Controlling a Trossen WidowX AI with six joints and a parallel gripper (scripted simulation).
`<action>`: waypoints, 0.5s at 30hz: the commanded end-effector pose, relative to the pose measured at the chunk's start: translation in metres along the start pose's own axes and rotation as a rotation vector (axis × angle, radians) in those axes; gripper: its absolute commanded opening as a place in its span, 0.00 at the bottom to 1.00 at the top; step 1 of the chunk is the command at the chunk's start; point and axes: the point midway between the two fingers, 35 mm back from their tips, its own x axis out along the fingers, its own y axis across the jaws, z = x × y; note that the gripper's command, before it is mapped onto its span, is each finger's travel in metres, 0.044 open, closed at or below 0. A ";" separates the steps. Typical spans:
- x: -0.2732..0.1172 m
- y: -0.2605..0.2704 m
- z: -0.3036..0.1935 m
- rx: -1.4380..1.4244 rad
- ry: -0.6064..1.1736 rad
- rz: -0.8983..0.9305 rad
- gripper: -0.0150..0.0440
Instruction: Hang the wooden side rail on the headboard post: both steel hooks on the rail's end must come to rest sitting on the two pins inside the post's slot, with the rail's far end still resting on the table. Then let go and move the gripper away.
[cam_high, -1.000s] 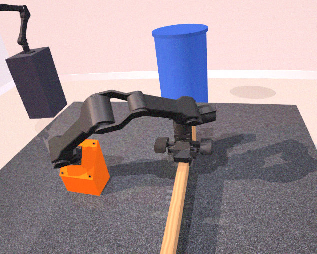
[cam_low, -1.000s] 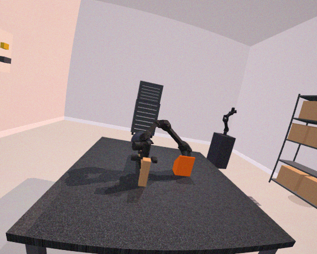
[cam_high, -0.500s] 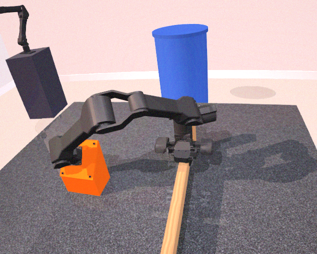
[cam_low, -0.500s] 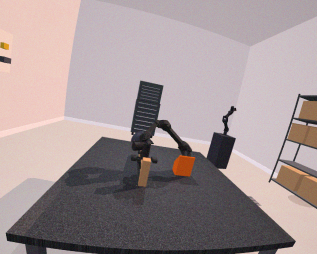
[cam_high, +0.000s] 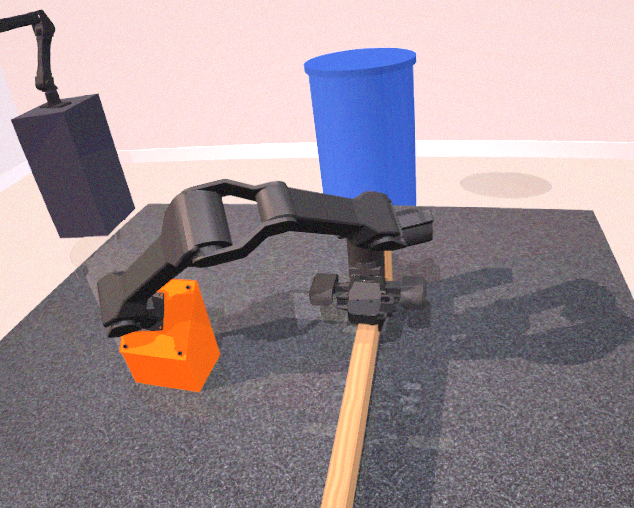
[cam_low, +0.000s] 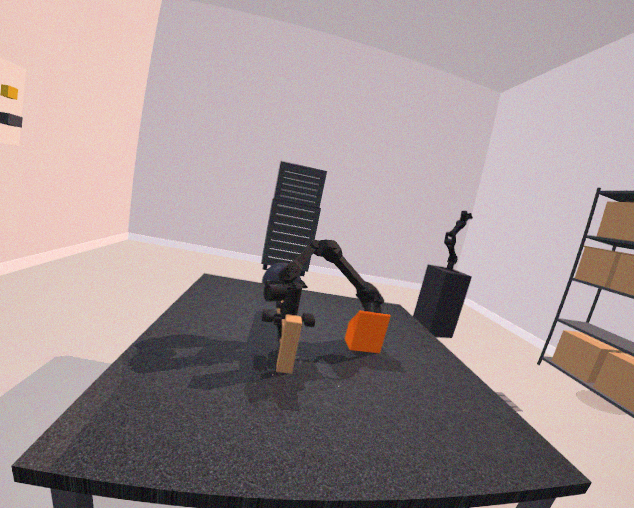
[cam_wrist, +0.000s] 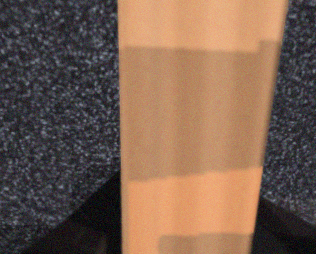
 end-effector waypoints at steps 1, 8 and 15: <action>-0.003 0.001 -0.004 0.001 0.007 0.009 0.25; -0.003 0.002 -0.004 0.001 0.007 0.009 0.25; -0.004 0.002 -0.005 0.001 0.007 0.009 0.25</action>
